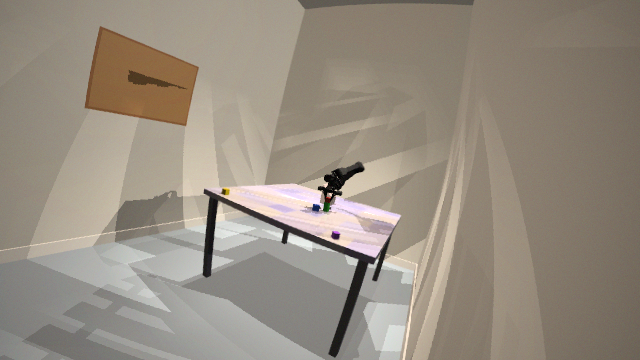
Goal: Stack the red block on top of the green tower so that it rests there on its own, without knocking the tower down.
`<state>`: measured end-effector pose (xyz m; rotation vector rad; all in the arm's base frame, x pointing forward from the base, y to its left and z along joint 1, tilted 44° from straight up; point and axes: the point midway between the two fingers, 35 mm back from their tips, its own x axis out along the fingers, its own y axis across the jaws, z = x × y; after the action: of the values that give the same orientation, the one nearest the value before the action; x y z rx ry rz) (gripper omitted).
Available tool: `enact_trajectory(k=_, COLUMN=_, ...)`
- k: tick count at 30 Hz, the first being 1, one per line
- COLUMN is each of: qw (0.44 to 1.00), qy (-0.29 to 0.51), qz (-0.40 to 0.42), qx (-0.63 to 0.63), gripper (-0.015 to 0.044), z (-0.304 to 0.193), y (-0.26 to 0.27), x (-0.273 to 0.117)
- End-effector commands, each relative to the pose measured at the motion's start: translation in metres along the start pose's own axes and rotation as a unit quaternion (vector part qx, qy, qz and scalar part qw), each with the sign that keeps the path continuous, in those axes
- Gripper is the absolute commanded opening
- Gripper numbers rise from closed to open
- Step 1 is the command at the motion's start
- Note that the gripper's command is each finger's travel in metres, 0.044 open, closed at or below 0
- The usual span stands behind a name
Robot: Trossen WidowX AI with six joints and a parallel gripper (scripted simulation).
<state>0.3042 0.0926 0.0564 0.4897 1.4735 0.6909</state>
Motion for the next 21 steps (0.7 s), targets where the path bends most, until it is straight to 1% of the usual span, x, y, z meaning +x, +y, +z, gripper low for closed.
enact_trajectory(k=1, qw=1.000, qy=-0.001, qz=0.002, qx=0.002, gripper=0.0000, z=0.0001, y=0.0002, x=0.0005)
enact_trajectory(k=8, qw=1.000, qy=-0.001, qz=0.002, qx=0.002, gripper=0.0000, z=0.0003, y=0.0001, x=-0.0020)
enact_trajectory(k=21, qw=1.000, qy=0.000, qz=0.000, qx=0.001, gripper=0.0341, z=0.0000, y=-0.0002, x=0.0000)
